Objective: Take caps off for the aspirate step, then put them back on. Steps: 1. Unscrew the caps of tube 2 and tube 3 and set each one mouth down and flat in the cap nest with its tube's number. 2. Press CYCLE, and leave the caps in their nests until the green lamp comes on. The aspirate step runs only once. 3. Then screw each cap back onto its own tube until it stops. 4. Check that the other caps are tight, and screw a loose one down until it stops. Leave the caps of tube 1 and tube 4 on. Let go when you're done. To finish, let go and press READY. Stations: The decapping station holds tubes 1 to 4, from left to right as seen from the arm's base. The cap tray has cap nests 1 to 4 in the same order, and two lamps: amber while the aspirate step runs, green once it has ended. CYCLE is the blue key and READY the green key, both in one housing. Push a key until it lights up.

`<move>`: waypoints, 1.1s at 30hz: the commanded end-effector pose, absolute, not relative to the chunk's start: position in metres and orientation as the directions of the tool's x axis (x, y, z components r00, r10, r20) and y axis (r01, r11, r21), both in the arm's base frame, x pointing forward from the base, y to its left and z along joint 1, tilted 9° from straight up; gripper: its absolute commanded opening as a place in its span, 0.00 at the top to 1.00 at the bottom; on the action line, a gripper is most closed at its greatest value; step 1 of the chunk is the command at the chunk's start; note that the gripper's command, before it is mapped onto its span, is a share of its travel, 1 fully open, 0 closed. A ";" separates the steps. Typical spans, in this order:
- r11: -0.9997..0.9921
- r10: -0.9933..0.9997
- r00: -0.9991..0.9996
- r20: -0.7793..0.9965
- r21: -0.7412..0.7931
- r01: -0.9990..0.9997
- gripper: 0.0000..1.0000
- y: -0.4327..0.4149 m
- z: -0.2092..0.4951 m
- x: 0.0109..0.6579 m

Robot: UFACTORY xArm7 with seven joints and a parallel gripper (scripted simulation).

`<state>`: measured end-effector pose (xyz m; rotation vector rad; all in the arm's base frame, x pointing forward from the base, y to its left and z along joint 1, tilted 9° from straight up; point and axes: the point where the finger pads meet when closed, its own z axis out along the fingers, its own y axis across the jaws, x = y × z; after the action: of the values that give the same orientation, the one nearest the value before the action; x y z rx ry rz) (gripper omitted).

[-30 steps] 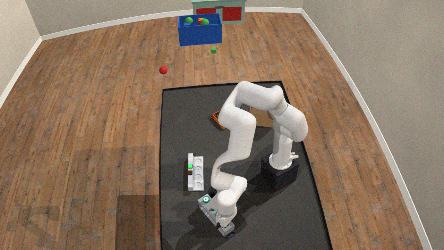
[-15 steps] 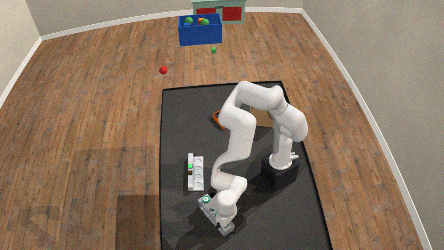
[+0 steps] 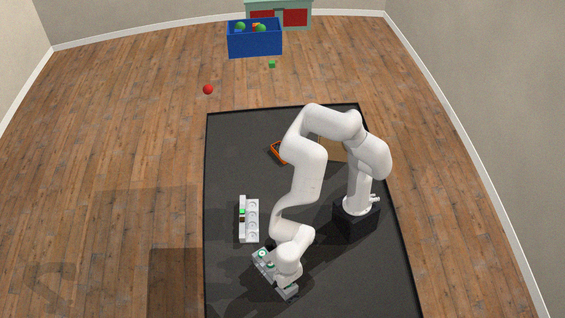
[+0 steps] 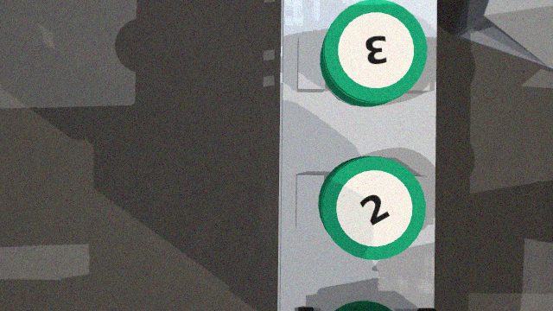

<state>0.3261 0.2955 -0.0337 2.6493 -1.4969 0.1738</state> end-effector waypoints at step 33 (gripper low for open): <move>-0.295 -0.946 0.289 0.147 -0.018 -0.955 0.54 0.300 -0.015 0.326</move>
<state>0.3256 0.2967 -0.0256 2.4578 -1.8177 0.1976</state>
